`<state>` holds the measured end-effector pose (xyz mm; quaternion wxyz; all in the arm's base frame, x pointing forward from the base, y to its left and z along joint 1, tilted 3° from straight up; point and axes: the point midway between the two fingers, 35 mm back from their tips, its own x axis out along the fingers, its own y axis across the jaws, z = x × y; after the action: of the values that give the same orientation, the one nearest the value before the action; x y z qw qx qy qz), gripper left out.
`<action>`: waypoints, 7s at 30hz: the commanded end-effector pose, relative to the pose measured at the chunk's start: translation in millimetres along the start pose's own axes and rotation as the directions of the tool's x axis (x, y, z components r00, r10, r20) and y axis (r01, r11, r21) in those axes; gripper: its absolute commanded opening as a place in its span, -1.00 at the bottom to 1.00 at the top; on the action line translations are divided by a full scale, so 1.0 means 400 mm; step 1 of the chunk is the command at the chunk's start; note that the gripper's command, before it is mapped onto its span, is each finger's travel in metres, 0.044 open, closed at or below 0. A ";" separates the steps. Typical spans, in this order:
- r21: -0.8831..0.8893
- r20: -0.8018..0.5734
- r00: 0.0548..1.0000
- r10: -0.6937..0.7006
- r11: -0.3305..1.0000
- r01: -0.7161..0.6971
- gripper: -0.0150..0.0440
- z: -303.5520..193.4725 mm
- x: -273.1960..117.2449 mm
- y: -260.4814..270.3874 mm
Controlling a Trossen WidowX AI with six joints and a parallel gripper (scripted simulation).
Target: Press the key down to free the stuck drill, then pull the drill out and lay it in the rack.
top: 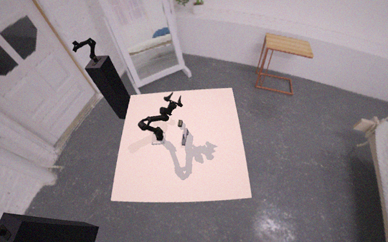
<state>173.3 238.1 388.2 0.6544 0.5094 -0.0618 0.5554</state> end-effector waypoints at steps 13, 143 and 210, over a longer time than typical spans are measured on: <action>-0.139 -0.042 0.971 -0.237 0.963 0.230 -0.29 0.015 0.030 -0.142; -0.733 -0.494 -0.607 -0.623 -0.077 0.675 -0.49 0.255 -0.745 -0.482; -0.468 -0.503 -0.597 -0.624 0.778 -0.419 1.00 -0.091 -0.564 -0.612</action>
<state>264.4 149.9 85.1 0.5140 -0.5004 0.4673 0.5167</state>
